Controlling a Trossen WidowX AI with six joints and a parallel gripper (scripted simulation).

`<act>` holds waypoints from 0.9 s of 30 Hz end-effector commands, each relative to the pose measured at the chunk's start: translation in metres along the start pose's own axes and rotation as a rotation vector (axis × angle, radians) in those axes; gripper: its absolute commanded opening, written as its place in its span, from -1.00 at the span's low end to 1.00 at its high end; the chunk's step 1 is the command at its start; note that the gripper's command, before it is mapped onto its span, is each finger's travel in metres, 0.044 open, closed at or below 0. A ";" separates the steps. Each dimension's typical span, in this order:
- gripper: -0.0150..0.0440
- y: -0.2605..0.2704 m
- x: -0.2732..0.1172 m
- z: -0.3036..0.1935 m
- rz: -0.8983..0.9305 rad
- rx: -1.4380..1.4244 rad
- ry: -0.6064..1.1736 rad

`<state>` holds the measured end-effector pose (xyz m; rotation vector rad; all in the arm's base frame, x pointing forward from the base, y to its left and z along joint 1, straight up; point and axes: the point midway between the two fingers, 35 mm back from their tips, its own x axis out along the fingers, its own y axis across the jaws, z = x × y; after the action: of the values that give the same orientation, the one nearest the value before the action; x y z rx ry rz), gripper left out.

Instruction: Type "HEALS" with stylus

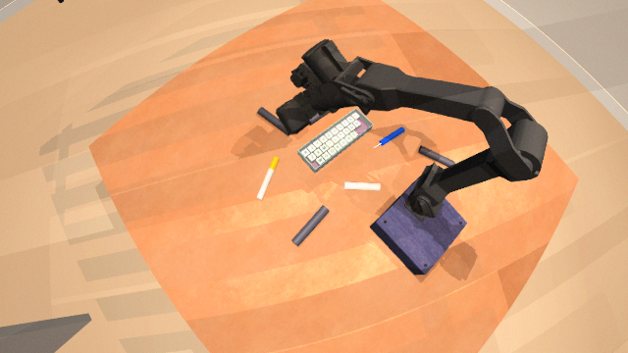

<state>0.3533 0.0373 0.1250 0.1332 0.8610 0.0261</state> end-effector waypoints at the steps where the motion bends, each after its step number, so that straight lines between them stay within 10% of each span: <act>1: -0.49 0.000 0.036 -0.058 -0.064 0.039 0.345; 6: -0.49 -0.003 0.052 -0.115 -0.147 0.062 0.656; 27: -0.49 -0.075 0.041 -0.118 -0.158 0.060 0.668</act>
<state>0.2966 0.0067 0.0101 0.1171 1.5336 -0.1060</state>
